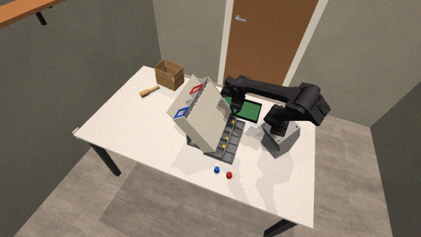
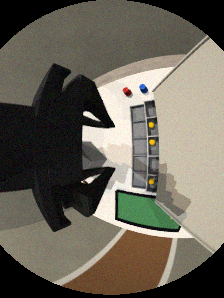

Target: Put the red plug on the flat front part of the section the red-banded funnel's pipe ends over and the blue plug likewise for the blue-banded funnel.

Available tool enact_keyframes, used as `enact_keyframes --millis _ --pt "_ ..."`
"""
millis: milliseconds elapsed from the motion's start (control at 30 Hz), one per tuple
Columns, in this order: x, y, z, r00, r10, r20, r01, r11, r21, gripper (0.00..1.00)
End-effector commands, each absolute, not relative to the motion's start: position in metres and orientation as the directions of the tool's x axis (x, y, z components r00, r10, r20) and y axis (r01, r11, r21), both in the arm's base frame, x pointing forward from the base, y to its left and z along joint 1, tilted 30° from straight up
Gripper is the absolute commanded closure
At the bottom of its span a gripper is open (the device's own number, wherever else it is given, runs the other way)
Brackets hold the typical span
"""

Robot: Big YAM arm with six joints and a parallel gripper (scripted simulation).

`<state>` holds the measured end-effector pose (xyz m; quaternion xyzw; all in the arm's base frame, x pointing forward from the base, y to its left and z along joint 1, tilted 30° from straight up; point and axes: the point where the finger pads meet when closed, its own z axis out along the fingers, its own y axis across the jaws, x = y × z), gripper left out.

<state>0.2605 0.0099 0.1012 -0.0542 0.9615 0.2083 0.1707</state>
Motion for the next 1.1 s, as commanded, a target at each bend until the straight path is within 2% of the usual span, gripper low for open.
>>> enact_keyframes --millis 0,1067 --pt "0.2596 0.0145 0.0961 -0.938 -0.061 -0.340 -0.197 0.903 0.381 0.41" --pt "0.2606 0.0104 0.1011 -0.934 -0.041 -0.354 -0.183 0.908 0.377 0.41"
